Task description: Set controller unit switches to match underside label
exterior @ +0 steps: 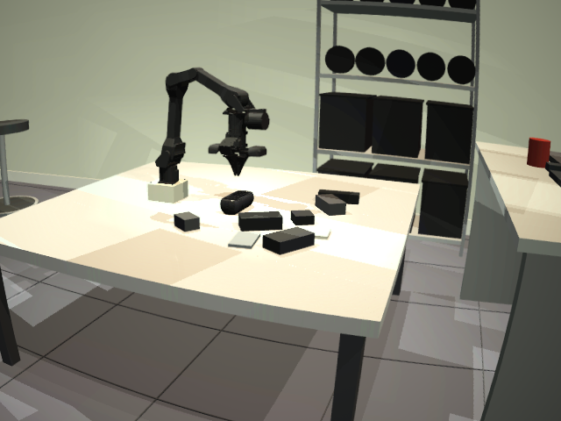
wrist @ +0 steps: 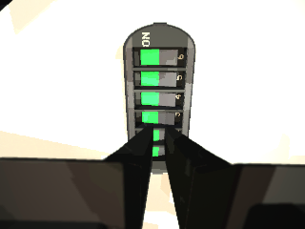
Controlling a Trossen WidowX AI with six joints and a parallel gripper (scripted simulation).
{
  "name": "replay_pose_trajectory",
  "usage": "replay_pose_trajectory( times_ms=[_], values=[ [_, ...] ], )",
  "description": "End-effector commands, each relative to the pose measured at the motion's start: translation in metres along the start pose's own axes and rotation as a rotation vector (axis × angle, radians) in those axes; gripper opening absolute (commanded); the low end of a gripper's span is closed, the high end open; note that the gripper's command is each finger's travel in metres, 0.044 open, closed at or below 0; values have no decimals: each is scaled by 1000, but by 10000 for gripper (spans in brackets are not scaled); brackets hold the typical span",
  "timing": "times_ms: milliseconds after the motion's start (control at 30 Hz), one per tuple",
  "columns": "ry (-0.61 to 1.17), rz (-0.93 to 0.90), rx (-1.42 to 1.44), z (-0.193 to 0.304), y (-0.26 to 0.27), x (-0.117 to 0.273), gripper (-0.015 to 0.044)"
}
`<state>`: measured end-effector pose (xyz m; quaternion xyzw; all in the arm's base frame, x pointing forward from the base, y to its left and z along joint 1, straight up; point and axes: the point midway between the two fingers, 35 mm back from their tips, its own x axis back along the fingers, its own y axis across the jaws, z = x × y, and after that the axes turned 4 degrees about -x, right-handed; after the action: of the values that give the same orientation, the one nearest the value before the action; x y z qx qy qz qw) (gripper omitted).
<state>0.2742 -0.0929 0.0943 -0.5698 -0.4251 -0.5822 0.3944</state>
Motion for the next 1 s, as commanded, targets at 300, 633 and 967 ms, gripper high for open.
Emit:
replay_pose_trajectory(
  times_ms=[300, 633, 967],
  values=[
    [0, 0, 0, 0, 0, 0, 341],
    [5, 4, 14, 5, 18, -22, 335],
    [12, 11, 34, 14, 41, -56, 72]
  ],
)
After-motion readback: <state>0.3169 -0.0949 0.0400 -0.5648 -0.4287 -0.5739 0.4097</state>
